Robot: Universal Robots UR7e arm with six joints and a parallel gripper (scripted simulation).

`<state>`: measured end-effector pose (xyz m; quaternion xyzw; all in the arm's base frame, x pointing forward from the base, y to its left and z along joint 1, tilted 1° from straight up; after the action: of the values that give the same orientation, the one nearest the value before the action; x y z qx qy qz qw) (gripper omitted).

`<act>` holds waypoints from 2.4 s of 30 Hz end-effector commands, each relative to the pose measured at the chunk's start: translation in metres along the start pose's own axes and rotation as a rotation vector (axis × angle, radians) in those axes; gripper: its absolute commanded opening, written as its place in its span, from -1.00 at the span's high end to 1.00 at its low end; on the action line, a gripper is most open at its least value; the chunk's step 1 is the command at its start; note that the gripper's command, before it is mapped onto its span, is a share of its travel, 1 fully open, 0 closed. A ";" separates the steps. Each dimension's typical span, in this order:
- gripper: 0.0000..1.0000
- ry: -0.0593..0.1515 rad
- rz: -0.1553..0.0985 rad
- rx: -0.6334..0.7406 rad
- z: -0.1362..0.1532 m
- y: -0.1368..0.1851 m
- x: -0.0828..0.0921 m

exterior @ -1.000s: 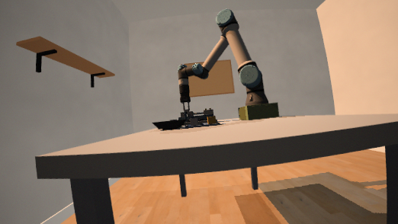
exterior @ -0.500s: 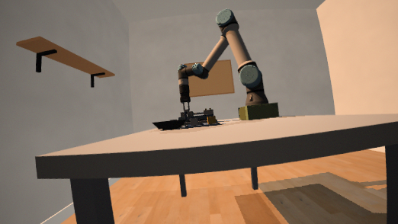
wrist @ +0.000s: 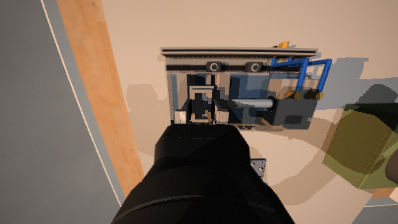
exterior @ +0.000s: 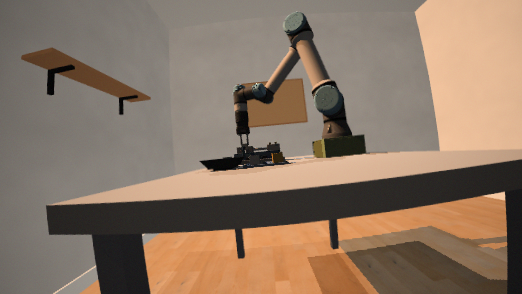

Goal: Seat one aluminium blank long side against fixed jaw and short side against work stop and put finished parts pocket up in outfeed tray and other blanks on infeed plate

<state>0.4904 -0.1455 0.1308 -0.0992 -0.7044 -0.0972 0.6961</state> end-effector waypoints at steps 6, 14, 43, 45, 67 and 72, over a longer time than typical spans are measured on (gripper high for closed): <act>1.00 0.003 -0.002 -0.001 0.001 0.000 -0.002; 1.00 0.003 -0.002 -0.001 0.001 0.000 -0.002; 1.00 -0.004 0.000 -0.001 -0.001 -0.001 0.033; 1.00 -0.004 0.000 -0.001 -0.001 -0.001 0.035; 1.00 -0.001 -0.001 -0.001 0.000 0.000 0.046; 1.00 -0.002 -0.001 0.001 -0.001 0.003 0.046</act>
<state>0.4889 -0.1447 0.1743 -0.0986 -0.7029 -0.0978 0.6976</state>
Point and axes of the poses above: the point where the finger pads meet when closed, its own x axis back along the fingers, its own z axis across the jaws, y = z × x, the point moved 9 cm from there along x, back along the fingers, and after that the axes turned 13 degrees about -x, right-handed, at the moved point
